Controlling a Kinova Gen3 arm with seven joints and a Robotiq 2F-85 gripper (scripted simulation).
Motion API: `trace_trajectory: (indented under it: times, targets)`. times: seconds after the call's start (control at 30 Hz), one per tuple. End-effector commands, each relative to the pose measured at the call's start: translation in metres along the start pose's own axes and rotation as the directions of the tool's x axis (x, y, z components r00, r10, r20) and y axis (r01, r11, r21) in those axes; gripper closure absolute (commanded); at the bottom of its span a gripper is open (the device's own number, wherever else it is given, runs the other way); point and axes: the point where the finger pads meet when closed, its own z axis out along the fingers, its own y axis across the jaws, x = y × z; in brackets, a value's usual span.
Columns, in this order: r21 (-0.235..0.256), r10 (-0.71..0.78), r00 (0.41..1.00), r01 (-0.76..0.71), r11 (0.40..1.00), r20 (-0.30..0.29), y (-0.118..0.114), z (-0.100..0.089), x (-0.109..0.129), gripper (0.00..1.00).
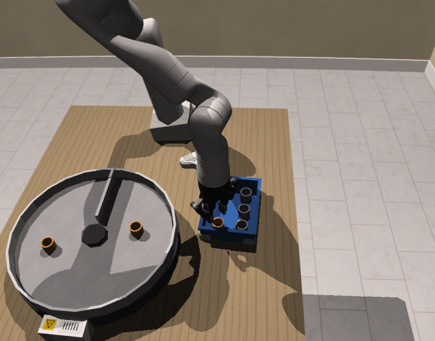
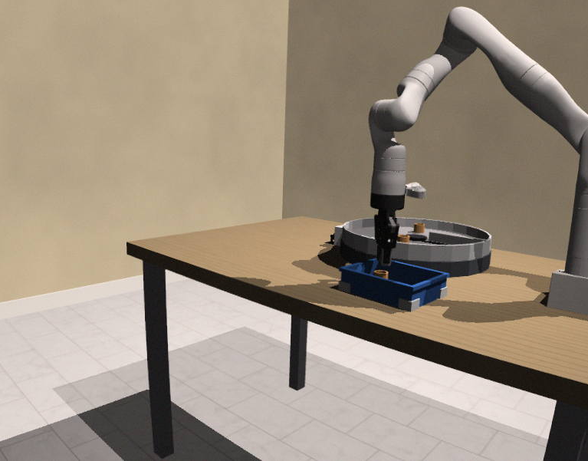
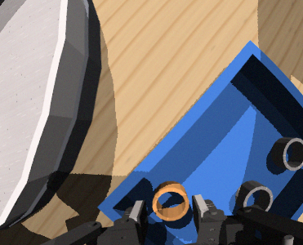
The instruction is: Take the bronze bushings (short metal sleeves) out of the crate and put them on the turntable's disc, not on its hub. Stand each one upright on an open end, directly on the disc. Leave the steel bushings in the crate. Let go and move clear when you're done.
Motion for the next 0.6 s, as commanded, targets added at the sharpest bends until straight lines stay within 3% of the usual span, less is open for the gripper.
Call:
trace_trajectory:
  times: [0.0,0.27,0.57]
  targets:
    - [-0.001,-0.001,1.0,0.001,1.0,0.0,0.001,0.002,0.0,0.61]
    - [-0.001,-0.001,1.0,0.001,1.0,0.0,0.001,0.014,0.0,0.61]
    - [-0.001,-0.001,1.0,0.001,1.0,0.0,0.001,0.016,0.0,0.61]
